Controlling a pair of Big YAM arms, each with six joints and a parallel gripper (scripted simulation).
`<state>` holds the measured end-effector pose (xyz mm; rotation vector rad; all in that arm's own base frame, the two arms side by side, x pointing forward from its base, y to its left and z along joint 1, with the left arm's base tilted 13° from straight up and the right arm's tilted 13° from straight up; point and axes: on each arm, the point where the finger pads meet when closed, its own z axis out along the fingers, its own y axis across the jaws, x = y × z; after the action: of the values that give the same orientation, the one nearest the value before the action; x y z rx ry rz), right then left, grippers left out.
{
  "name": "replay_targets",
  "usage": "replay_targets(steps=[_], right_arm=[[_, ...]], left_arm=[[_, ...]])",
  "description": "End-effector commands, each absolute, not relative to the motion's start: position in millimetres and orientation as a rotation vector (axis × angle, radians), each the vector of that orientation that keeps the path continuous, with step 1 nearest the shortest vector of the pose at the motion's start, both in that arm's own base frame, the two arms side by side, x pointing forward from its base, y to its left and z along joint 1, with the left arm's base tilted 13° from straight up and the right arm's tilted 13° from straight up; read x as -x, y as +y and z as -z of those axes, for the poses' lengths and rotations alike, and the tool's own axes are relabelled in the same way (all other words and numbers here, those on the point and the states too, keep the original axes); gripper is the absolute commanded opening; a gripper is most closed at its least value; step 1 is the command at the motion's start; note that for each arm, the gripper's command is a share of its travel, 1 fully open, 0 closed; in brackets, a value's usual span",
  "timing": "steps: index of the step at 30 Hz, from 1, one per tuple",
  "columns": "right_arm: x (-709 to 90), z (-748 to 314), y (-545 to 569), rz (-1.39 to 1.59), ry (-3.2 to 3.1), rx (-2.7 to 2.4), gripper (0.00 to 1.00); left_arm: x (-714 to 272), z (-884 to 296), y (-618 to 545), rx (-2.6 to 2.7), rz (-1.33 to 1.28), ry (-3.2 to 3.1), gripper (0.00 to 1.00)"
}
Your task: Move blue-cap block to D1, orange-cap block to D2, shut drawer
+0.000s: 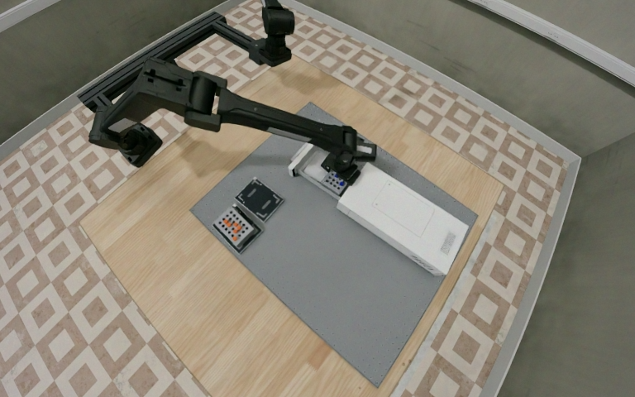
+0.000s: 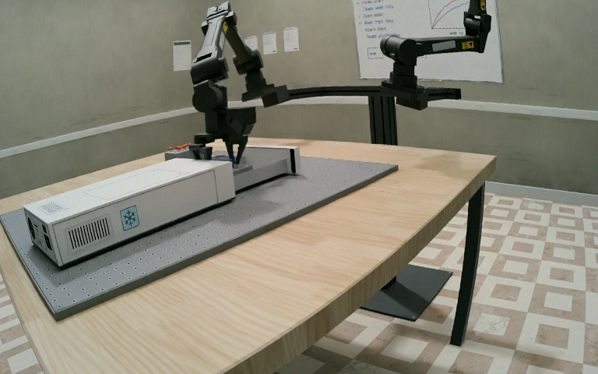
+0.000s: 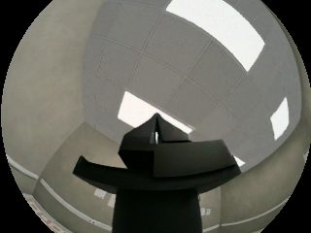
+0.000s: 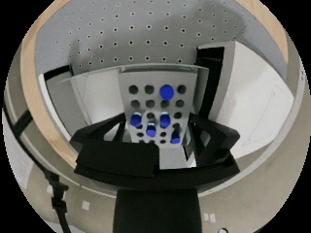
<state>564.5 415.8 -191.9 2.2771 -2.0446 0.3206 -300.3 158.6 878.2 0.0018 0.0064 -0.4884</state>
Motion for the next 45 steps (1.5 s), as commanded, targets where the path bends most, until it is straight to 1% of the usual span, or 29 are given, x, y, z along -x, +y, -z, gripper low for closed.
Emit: replay_targets(steps=[1,45], right_arm=[[-572.0,209.8,408.6,-0.324,-2.040,-2.278,1.00],[-582.1,199.7,414.3,-0.329,-2.054,-2.283,1.00]], left_arm=[[279.0,-885.9,148.5,-0.012,0.490,0.041,0.00],[279.0,-885.9,148.5,-0.012,0.490,0.041,0.00]])
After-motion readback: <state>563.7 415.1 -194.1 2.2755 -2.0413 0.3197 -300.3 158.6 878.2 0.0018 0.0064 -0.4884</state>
